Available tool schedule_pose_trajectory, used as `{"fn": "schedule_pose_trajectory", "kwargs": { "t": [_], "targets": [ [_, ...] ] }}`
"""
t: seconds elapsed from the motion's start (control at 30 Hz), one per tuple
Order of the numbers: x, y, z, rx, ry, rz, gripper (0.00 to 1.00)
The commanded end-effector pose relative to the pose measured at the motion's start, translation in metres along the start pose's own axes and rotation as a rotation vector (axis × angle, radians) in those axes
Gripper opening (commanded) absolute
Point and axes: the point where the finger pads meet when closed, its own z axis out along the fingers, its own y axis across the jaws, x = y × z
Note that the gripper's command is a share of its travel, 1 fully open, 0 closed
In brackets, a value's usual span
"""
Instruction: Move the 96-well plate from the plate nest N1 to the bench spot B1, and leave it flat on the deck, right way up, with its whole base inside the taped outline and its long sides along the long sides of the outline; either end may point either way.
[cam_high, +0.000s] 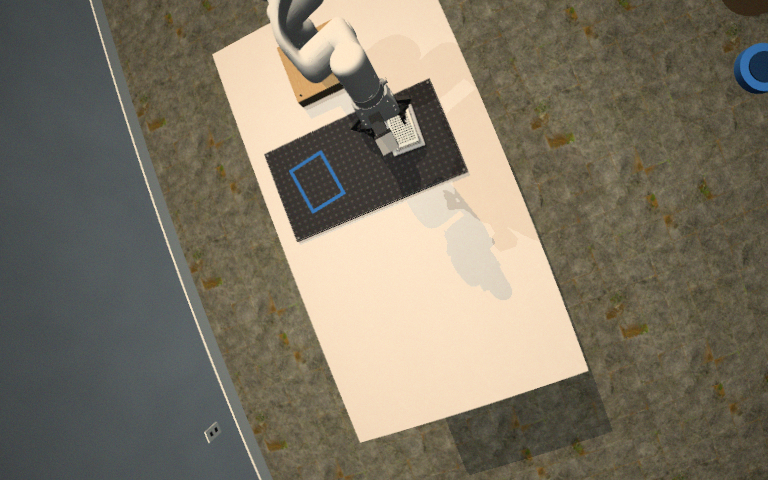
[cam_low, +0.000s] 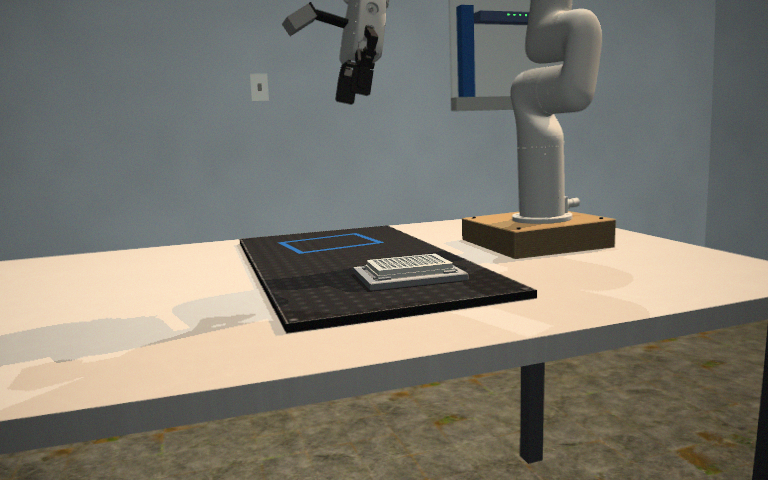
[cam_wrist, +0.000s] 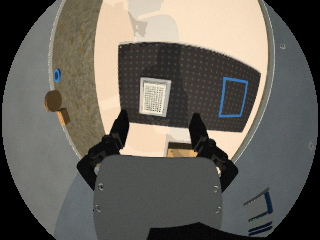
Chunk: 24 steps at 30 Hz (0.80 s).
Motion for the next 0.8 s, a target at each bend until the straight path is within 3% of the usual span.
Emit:
{"fn": "schedule_pose_trajectory", "kwargs": {
  "t": [0.0, 0.1, 0.23, 0.33, 0.4, 0.6, 0.77],
  "targets": [
    [-0.009, 0.015, 0.001, -0.019, -0.042, -0.038, 1.00],
    [-0.017, 0.028, 0.002, -0.037, -0.109, -0.090, 1.00],
    [-0.021, 0.033, 0.003, -0.038, -0.108, -0.090, 1.00],
    [-0.030, 0.044, 0.003, -0.049, -0.177, -0.142, 1.00],
    [-0.034, 0.049, 0.003, -0.050, -0.176, -0.142, 1.00],
    [-0.045, 0.038, 0.028, -0.078, -0.220, 0.051, 1.00],
    [-0.052, 0.030, 0.045, -0.079, -0.222, 0.053, 1.00]
  ]
}}
